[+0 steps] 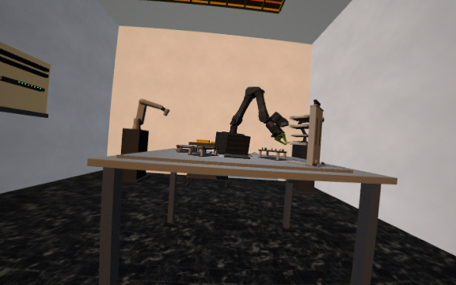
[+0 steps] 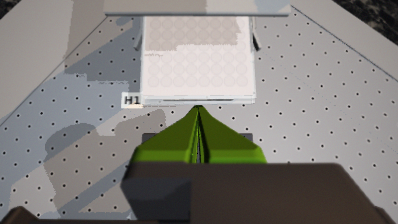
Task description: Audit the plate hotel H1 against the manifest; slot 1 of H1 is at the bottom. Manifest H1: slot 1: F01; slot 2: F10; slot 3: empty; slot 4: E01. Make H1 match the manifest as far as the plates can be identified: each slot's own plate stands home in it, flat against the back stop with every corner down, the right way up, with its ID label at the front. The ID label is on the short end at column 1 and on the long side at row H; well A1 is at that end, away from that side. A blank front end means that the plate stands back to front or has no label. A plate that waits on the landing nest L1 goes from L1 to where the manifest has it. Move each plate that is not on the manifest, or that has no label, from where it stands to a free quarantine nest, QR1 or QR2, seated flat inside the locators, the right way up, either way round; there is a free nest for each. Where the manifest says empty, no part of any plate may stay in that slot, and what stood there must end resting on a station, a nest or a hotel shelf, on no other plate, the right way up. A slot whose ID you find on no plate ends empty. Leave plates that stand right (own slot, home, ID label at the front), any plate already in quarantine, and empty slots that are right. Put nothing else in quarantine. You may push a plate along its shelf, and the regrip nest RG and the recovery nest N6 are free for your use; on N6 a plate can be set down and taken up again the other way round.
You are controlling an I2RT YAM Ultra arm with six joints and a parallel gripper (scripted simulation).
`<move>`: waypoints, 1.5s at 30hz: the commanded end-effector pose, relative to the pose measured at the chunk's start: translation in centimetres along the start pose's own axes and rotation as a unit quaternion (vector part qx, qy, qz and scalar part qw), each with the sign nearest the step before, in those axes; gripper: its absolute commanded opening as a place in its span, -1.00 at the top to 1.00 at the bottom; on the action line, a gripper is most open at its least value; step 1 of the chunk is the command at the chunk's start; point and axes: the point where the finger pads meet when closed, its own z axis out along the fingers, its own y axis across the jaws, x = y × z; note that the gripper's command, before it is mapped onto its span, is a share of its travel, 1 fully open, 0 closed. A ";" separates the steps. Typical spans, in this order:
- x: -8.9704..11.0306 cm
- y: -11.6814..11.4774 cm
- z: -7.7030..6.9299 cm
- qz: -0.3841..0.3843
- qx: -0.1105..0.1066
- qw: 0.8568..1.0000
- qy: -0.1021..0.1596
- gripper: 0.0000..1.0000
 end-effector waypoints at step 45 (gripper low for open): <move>-2.8 0.1 1.3 0.001 -0.001 1.000 -0.016 1.00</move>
